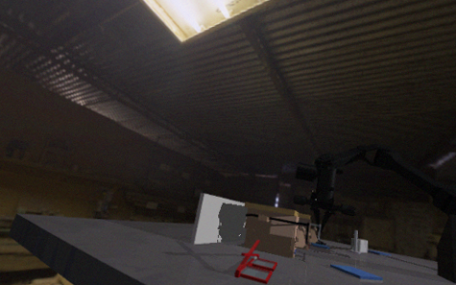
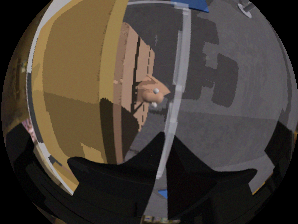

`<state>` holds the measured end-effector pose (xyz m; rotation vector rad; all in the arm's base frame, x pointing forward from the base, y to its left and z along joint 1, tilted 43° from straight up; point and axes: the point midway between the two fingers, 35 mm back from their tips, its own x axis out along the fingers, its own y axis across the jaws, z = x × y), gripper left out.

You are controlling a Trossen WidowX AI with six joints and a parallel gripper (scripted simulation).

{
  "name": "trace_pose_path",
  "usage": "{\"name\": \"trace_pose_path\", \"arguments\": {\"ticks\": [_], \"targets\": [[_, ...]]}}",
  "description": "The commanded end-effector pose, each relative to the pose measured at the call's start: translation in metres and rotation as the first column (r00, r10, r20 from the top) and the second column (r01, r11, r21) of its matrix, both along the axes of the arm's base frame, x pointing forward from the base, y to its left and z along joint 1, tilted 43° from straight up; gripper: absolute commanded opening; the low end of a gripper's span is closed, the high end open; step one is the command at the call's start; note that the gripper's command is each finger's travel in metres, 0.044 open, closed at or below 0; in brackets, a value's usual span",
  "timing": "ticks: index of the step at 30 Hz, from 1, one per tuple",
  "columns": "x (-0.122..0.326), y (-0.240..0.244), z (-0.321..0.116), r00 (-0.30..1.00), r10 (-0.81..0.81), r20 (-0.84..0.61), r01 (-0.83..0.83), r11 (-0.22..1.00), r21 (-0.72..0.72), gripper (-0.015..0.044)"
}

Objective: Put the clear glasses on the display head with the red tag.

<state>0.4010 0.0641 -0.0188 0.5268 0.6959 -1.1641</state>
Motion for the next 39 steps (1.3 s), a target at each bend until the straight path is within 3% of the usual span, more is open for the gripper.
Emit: {"name": "trace_pose_path", "arguments": {"ticks": [1,4,5,25,39], "targets": [[0.000,0.000,0.000,1.000,0.000,0.000,0.000,1.000,0.000,0.0026],[0.000,0.000,0.000,1.000,0.000,0.000,0.000,1.000,0.000,0.0105],[0.000,0.000,0.000,1.000,0.000,0.000,0.000,1.000,0.000,0.0108],[-0.007,0.023,0.023,0.998,-0.039,-0.048,0.039,0.999,-0.012,0.0108],[-0.057,0.019,0.034,0.998,-0.039,-0.052,0.039,0.999,-0.012,0.0108]]}}
